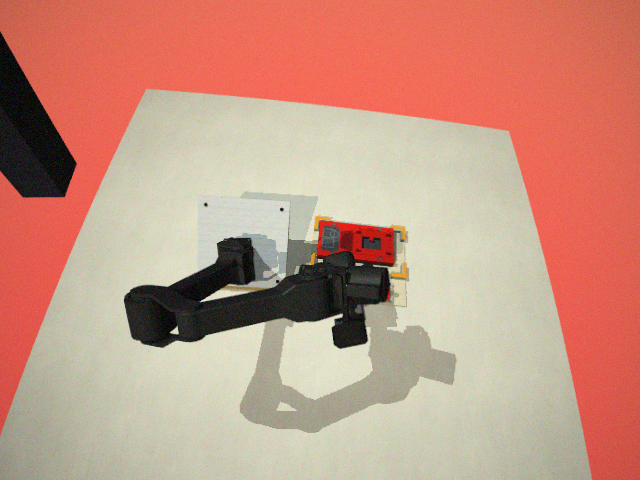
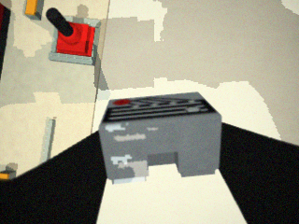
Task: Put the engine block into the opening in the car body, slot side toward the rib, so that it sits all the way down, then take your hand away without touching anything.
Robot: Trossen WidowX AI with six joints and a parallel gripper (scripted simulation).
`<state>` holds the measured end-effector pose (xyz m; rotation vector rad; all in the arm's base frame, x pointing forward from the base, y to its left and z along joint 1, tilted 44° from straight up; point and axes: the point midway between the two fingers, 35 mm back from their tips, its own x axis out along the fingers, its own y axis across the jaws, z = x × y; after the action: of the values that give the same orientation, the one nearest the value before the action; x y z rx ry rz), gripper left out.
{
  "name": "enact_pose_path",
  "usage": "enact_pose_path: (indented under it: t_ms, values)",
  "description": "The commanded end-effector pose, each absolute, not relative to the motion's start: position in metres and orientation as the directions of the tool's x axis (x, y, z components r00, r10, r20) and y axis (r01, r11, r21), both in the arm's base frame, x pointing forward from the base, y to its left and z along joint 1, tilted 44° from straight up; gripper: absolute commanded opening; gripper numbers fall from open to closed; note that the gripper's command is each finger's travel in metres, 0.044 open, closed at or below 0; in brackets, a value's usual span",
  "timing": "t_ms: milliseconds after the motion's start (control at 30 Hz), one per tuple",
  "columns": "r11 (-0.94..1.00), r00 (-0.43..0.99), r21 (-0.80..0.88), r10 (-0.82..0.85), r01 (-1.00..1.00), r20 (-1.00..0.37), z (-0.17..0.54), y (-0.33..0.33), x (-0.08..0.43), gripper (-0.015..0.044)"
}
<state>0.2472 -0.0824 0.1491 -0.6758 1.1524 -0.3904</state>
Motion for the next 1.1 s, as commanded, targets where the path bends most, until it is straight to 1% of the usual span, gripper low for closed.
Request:
enact_pose_path:
  t_ms: [0,200,467,733,1067]
  values:
    - [0.743,0.48,-0.667,-0.565,-0.058,-0.671,0.148,-0.083,0.243,0.0]
    - [0.721,0.618,-0.69,-0.518,-0.055,-0.591,0.148,-0.085,0.24,0.0]
    - [0.721,0.625,-0.691,-0.515,-0.055,-0.587,0.148,-0.085,0.239,0.0]
    - [0.72,0.721,-0.692,-0.451,-0.055,-0.527,0.137,-0.096,0.235,0.0]
    - [0.718,0.724,-0.694,-0.449,-0.055,-0.523,0.121,-0.112,0.233,0.0]
